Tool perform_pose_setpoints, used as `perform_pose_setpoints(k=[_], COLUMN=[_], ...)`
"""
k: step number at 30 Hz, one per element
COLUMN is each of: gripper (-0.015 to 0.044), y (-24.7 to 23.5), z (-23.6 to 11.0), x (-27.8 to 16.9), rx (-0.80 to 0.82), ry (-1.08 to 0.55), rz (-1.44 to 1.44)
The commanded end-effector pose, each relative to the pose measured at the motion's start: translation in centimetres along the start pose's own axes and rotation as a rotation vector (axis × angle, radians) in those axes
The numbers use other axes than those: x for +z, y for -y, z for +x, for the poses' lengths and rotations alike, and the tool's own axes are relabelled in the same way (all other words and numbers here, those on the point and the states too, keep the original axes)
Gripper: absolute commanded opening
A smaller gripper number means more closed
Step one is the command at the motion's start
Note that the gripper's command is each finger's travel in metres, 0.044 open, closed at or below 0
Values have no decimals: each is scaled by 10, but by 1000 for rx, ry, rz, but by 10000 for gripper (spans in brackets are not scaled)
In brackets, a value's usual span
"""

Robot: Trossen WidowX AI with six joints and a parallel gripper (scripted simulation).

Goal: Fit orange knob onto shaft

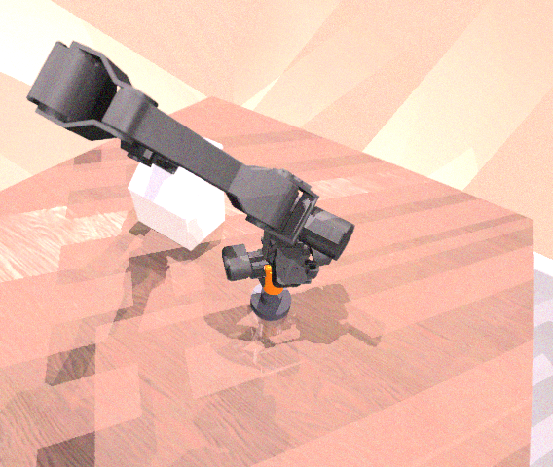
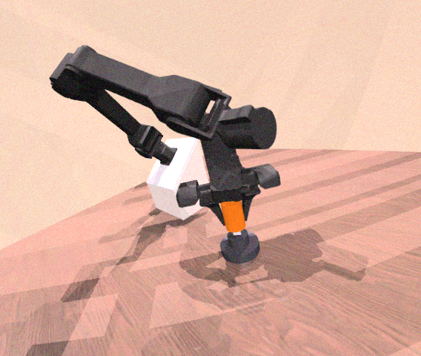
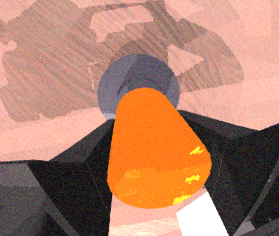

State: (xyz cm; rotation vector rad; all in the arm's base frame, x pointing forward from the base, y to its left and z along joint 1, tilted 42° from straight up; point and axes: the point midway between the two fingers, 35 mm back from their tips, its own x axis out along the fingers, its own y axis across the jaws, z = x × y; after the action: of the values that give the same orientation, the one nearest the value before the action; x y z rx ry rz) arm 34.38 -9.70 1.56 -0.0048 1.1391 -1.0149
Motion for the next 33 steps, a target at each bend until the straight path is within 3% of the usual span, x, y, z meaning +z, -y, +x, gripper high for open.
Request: perform_pose_setpoints(k=[1,33], gripper=[0,0], y=[0,2], z=[0,-2], x=[1,0], rx=[1,1], ry=[3,3], rz=[39,65])
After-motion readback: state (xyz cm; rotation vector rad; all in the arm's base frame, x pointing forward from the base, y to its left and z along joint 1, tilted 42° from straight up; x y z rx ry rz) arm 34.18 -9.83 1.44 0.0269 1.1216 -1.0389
